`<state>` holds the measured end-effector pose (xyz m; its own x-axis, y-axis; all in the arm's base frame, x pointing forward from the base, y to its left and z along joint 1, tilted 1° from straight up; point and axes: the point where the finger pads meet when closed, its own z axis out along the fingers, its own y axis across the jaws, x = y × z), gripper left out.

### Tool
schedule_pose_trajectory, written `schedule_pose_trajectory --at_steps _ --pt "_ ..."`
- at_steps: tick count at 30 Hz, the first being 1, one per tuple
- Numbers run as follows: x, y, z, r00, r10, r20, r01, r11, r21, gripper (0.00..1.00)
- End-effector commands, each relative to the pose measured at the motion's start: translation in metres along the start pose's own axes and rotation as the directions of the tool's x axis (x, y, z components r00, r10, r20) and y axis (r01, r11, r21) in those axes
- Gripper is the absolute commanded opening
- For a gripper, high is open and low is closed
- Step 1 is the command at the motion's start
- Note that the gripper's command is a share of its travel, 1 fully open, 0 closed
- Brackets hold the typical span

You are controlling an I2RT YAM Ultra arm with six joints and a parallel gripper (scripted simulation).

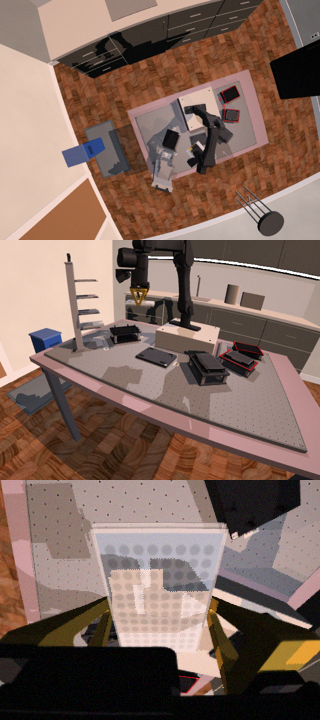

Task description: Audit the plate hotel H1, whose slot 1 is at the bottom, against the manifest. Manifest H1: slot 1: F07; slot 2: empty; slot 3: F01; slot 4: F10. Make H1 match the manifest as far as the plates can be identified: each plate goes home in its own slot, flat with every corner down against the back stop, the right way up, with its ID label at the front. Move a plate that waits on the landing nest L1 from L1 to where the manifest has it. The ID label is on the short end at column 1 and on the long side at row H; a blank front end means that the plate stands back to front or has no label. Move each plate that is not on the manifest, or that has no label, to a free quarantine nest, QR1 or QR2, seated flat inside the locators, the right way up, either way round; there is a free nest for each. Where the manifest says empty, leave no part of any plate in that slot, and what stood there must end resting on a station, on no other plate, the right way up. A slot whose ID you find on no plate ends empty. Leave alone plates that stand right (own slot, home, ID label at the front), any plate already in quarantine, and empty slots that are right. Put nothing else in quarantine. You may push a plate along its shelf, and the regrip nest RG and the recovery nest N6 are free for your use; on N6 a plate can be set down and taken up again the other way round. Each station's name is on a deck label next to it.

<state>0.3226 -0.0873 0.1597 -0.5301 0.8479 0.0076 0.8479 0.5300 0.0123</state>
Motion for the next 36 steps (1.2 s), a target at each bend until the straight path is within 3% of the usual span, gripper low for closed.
schedule_pose_trajectory --at_steps 1,5,22,30,36 --pt "-0.008 -0.007 -0.004 0.999 -0.04 0.007 0.04 0.999 -0.004 0.86" --pt "-0.019 -0.014 -0.004 0.999 -0.04 0.007 0.04 0.999 -0.004 0.86" --pt "-0.052 -0.052 -0.004 0.96 -0.279 0.008 0.279 0.96 -0.001 0.86" --pt "-0.066 -0.066 -0.004 0.96 -0.279 0.009 0.279 0.96 0.0 0.86" --pt "-0.076 -0.084 -0.005 0.912 -0.411 0.009 0.411 0.912 0.002 0.86"
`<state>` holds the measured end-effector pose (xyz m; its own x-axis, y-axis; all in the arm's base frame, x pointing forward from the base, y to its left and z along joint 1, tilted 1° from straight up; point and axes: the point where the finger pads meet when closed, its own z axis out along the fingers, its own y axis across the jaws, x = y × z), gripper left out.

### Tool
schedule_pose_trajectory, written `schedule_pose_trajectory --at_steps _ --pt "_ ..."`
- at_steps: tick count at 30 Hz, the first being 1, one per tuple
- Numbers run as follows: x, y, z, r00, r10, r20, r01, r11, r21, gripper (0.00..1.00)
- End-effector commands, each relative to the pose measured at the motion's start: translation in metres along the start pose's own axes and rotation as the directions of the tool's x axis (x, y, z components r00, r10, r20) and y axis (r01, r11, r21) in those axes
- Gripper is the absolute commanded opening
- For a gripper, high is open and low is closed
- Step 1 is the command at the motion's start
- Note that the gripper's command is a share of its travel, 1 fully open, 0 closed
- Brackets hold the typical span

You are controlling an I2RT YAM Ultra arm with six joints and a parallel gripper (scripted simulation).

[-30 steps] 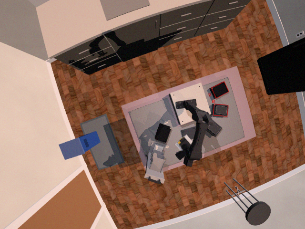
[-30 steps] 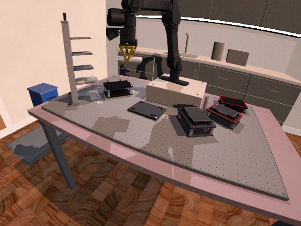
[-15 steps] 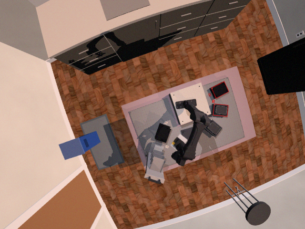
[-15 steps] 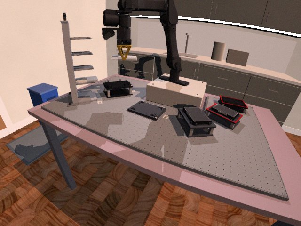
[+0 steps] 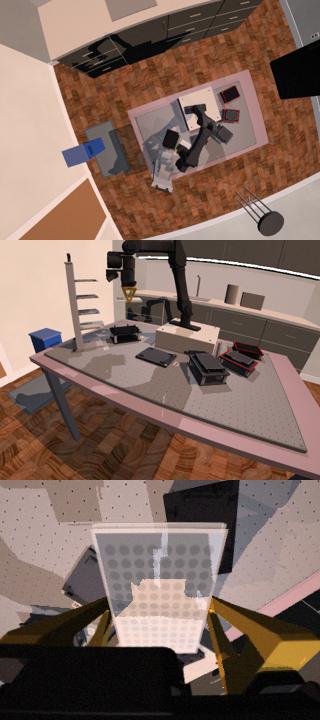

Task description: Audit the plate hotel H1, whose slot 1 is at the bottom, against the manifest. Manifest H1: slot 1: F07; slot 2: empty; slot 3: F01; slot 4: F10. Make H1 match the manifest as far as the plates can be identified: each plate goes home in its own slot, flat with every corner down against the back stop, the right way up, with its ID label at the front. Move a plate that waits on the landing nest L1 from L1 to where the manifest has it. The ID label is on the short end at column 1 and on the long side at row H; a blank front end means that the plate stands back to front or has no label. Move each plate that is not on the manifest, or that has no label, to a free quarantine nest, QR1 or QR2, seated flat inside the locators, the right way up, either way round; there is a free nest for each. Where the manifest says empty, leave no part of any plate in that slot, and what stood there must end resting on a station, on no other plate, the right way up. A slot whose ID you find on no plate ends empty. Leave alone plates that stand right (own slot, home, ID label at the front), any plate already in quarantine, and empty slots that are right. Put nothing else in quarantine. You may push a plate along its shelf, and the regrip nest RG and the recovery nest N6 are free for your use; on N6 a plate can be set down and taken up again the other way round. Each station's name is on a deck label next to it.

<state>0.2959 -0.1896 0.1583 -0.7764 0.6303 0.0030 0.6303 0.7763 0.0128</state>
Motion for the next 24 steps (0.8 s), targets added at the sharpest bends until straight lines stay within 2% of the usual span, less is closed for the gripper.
schedule_pose_trajectory --at_steps 1,5,24 --pt "-0.001 -0.011 -0.004 0.993 -0.116 0.009 0.116 0.993 0.001 0.86" --pt "-0.004 -0.024 -0.004 0.981 -0.195 0.008 0.195 0.981 0.002 0.86" --pt "-0.015 -0.08 -0.005 0.981 -0.195 0.008 0.195 0.981 0.003 0.86"
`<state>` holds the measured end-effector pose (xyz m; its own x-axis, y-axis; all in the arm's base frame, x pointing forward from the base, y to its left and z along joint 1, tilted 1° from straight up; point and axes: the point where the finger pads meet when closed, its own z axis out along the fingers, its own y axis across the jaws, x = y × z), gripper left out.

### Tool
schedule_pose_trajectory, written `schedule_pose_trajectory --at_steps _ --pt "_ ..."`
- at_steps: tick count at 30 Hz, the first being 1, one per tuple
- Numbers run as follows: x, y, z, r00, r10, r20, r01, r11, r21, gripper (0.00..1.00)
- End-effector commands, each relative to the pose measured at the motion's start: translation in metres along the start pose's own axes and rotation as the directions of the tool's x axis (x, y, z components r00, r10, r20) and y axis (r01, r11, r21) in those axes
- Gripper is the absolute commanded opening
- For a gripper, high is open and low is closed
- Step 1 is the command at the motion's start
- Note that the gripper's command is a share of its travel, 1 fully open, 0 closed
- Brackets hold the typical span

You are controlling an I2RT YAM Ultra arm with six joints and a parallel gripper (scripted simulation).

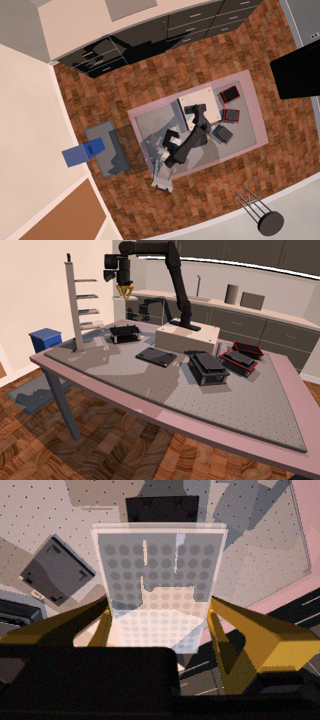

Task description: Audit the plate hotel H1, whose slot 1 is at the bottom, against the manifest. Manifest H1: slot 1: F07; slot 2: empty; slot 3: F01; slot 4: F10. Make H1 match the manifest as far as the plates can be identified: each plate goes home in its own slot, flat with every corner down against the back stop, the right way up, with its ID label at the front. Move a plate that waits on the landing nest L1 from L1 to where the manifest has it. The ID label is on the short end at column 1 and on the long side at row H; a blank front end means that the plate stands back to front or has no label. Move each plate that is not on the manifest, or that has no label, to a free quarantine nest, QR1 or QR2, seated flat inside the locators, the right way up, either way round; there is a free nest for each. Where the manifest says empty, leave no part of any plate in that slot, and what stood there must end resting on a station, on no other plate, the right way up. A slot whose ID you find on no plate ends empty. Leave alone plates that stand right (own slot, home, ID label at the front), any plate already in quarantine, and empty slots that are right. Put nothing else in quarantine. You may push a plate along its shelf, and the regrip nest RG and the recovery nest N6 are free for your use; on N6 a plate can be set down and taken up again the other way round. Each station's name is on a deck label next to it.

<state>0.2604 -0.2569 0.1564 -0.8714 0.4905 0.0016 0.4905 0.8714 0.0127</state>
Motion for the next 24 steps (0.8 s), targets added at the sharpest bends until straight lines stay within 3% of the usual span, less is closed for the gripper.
schedule_pose_trajectory --at_steps 1,24 --pt "0.001 -0.008 -0.006 1.0 -0.027 0.009 0.027 1.0 0.003 0.86" --pt "-0.004 -0.009 0.045 1.0 -0.027 0.009 0.027 1.0 0.003 0.86"
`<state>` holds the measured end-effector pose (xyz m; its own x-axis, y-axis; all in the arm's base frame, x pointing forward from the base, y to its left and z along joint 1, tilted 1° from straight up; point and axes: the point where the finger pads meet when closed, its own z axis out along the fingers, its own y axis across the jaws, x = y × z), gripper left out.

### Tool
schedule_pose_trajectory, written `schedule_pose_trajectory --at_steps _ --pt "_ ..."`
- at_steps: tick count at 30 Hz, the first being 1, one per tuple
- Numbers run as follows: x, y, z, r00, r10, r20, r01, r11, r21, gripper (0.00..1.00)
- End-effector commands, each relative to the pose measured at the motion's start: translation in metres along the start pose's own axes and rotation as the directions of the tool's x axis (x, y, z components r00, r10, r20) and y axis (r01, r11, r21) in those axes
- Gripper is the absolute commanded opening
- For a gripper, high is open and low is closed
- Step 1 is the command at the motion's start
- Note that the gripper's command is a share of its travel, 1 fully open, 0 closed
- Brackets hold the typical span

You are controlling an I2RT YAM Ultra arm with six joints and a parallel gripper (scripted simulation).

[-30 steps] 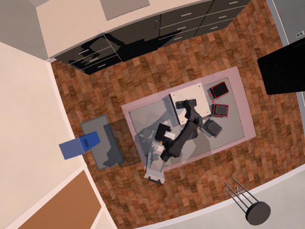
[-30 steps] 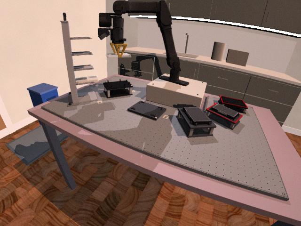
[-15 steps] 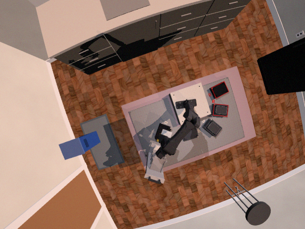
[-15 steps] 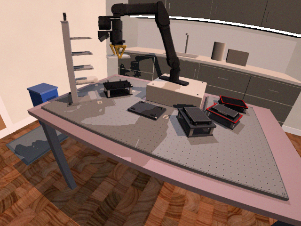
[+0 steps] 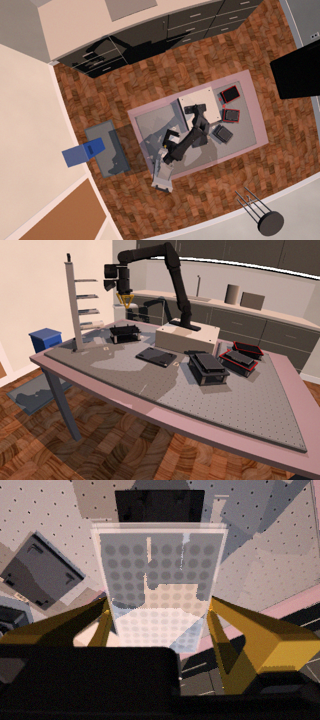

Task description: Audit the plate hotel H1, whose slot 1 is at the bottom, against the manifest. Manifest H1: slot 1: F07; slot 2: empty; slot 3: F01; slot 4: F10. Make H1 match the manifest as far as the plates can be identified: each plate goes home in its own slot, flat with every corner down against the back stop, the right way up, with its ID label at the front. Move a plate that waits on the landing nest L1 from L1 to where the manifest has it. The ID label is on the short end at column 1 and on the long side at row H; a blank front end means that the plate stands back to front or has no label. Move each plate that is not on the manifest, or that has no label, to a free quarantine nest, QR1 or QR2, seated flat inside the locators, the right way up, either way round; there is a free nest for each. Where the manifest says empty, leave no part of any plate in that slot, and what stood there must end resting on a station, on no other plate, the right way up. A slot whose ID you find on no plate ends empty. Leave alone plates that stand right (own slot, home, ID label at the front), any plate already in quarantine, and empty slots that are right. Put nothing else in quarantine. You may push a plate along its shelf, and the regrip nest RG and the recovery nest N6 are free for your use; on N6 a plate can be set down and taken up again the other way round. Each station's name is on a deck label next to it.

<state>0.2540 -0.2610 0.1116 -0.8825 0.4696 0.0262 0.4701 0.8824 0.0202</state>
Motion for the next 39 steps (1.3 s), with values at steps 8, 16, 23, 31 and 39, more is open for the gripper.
schedule_pose_trajectory --at_steps 8,16,23,31,39 --pt "-0.009 -0.002 0.021 0.999 -0.004 0.034 0.003 1.0 0.011 0.86" --pt "-0.011 -0.003 0.037 0.999 -0.004 0.034 0.003 1.0 0.011 0.86" --pt "-0.012 -0.003 0.056 0.999 -0.004 0.034 0.003 1.0 0.011 0.86" --pt "-0.012 -0.003 0.057 0.999 -0.004 0.034 0.003 1.0 0.011 0.86" --pt "-0.01 -0.003 0.057 0.999 -0.004 0.034 0.003 1.0 0.011 0.86"
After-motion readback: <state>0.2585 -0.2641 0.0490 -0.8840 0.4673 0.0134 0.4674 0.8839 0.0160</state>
